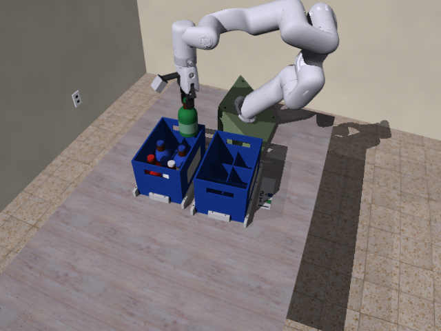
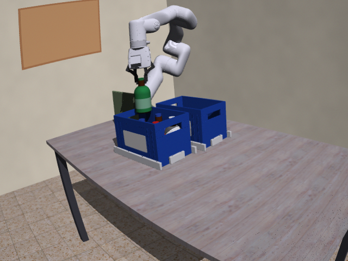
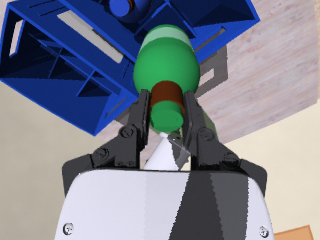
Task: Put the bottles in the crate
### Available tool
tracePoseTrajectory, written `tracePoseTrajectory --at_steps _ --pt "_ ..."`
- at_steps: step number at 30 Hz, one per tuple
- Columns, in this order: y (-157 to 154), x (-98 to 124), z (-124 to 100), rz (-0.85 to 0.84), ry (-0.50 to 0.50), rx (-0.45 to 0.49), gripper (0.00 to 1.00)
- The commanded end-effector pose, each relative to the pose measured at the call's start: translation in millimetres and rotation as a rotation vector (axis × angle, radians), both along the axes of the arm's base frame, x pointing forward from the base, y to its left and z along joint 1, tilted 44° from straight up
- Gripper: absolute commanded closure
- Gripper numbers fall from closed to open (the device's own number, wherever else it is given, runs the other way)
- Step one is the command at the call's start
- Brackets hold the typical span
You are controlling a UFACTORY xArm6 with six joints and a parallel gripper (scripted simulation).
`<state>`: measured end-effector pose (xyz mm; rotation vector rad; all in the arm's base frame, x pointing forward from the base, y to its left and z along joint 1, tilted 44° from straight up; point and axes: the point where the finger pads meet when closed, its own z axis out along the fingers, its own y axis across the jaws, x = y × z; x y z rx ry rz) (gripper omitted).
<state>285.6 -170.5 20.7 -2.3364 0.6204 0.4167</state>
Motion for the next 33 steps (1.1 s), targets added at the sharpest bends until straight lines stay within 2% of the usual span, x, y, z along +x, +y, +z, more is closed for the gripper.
tracePoseTrajectory --at_steps 1,14,23,33 --pt "-4 1 4 -0.001 -0.003 -0.003 1.0" --pt "-18 4 19 -0.001 -0.003 -0.003 1.0" --pt "-18 4 19 -0.001 -0.003 -0.003 1.0" --pt "-5 2 31 -0.001 -0.003 -0.003 1.0"
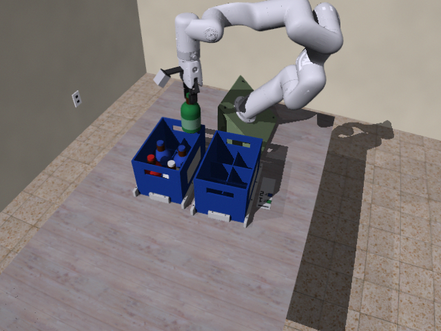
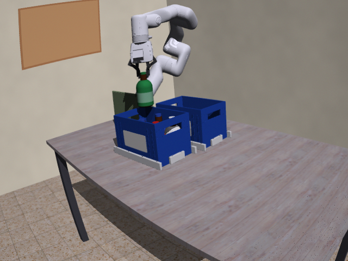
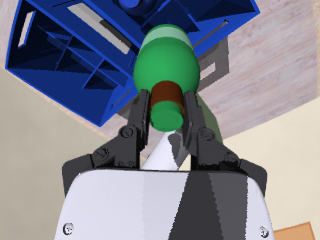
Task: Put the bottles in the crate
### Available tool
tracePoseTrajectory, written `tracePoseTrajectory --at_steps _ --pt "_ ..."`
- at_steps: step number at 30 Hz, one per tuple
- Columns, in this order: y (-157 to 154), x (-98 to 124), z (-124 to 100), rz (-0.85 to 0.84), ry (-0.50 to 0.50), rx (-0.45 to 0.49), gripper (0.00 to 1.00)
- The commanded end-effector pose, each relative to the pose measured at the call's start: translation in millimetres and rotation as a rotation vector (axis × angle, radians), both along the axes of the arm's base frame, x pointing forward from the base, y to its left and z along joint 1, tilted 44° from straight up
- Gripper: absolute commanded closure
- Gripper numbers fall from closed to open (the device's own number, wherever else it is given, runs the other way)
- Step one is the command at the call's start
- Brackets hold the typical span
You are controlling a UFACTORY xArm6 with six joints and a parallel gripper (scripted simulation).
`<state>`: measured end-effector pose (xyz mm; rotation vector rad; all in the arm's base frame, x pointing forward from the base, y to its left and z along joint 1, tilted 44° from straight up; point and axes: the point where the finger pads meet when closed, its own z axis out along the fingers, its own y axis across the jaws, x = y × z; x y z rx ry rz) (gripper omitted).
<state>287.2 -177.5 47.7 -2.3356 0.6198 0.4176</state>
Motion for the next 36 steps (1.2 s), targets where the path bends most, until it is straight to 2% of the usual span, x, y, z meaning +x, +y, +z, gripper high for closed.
tracePoseTrajectory --at_steps 1,36 --pt "2 0 4 -0.001 -0.003 -0.004 1.0" --pt "46 -6 47 -0.001 -0.003 -0.003 1.0"
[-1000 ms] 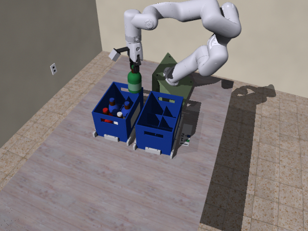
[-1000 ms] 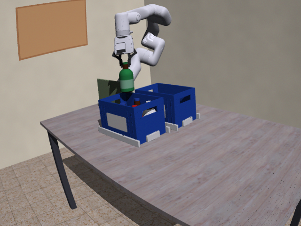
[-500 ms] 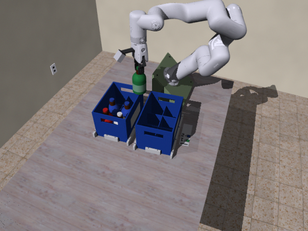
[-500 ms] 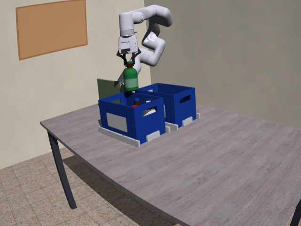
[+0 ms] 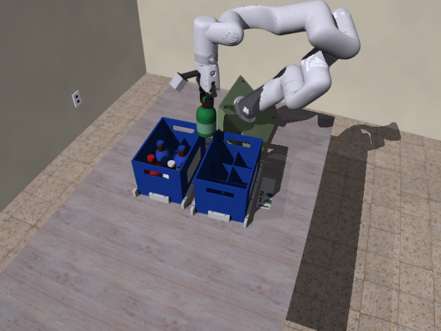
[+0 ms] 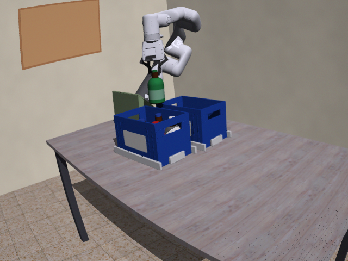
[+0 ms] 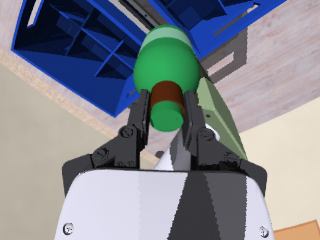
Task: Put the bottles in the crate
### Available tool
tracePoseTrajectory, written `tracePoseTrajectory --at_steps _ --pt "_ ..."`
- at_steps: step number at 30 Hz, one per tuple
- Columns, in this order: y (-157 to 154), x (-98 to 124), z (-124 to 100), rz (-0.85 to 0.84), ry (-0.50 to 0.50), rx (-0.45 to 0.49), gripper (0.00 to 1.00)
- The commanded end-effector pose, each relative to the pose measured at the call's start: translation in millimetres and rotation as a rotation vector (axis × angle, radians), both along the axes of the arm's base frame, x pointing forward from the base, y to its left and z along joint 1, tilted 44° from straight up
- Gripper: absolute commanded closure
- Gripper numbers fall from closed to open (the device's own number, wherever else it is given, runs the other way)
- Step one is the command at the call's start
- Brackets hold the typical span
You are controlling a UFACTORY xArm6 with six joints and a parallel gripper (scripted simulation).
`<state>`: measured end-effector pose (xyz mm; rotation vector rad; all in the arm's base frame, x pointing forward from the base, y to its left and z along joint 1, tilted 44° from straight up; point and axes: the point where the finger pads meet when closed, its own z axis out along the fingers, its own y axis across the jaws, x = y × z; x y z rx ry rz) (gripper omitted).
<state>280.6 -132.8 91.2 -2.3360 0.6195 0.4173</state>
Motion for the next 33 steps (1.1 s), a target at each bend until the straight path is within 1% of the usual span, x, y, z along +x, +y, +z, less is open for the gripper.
tracePoseTrajectory --at_steps 1,31,33 --pt "3 0 5 -0.001 -0.003 -0.003 1.0" --pt "43 -6 43 -0.001 -0.003 -0.003 1.0" --pt "43 -6 43 -0.001 -0.003 -0.003 1.0"
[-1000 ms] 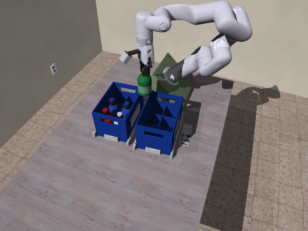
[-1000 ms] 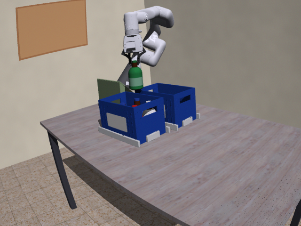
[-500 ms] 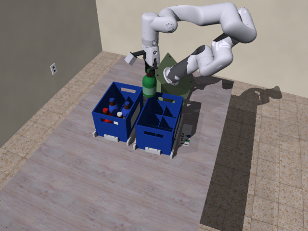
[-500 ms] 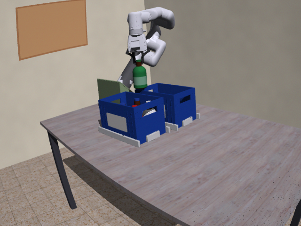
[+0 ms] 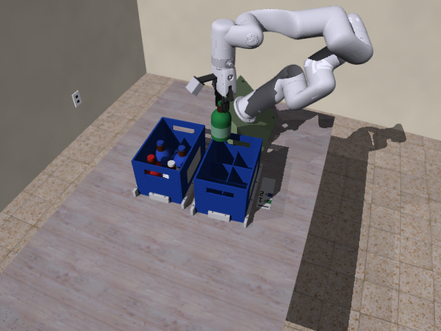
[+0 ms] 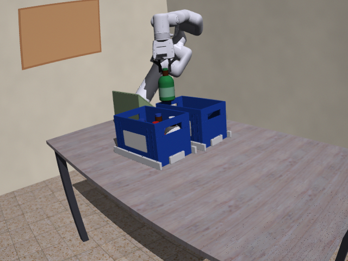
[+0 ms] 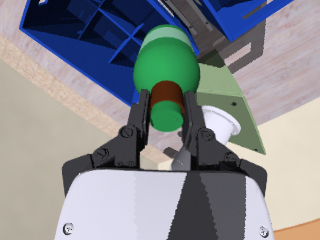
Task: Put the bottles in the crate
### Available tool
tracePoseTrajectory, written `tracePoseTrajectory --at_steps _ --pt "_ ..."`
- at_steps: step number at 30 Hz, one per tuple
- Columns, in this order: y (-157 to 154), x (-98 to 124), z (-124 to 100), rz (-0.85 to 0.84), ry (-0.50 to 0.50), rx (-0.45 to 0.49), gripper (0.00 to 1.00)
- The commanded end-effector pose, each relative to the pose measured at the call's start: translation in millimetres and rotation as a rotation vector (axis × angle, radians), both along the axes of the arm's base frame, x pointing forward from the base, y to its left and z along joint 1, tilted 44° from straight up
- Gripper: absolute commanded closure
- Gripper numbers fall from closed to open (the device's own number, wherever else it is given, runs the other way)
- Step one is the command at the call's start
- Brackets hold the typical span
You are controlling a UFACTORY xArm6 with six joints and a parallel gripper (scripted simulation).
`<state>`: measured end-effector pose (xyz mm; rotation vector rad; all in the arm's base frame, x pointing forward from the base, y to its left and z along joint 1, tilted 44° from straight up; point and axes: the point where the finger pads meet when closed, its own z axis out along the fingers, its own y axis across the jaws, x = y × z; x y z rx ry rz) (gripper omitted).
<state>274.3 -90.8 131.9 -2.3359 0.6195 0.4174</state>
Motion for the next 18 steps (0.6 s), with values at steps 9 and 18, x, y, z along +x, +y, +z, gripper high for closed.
tracePoseTrajectory --at_steps 9,18 --pt "11.0 -1.5 12.6 -0.001 -0.003 -0.003 1.0" --pt "10.8 -1.9 12.5 -0.001 -0.003 -0.003 1.0"
